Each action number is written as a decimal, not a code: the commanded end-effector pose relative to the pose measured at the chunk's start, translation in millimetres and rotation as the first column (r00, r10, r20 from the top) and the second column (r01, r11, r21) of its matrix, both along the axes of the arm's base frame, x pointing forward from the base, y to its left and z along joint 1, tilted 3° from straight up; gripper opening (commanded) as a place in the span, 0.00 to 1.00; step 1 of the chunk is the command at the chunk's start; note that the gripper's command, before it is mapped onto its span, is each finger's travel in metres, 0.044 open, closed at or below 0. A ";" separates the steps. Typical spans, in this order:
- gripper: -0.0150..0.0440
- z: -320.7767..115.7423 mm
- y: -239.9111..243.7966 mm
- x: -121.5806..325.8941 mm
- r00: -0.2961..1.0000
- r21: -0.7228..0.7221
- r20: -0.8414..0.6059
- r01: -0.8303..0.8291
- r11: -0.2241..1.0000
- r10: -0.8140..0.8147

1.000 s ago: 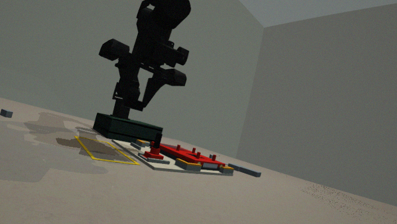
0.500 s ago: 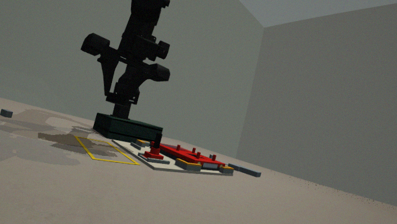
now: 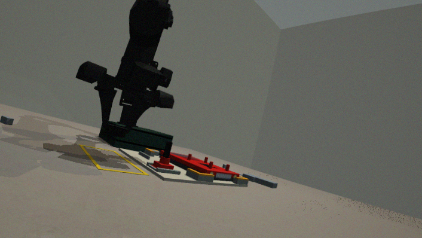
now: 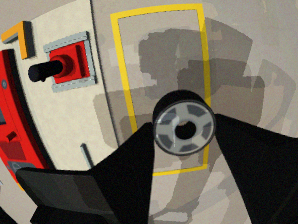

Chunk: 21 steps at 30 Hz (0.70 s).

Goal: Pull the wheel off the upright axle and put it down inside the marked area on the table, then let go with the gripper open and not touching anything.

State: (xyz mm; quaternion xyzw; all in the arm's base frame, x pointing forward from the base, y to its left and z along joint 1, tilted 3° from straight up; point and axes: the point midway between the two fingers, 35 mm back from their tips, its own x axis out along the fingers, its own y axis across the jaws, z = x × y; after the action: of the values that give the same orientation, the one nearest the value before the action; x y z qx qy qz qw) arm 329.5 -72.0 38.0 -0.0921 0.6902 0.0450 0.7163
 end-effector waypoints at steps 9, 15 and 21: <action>0.25 -49.4 -1.0 -4.7 1.000 0.007 -0.014 -0.003 1.000 0.003; 0.52 -45.9 -1.1 -5.5 1.000 0.004 -0.020 0.000 1.000 0.000; 0.76 -41.2 -0.9 -5.2 1.000 0.004 -0.019 0.000 1.000 0.000</action>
State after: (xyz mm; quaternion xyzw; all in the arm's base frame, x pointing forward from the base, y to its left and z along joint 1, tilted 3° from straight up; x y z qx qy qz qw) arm 323.4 -72.9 -8.0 -0.0899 0.6983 0.0477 0.7086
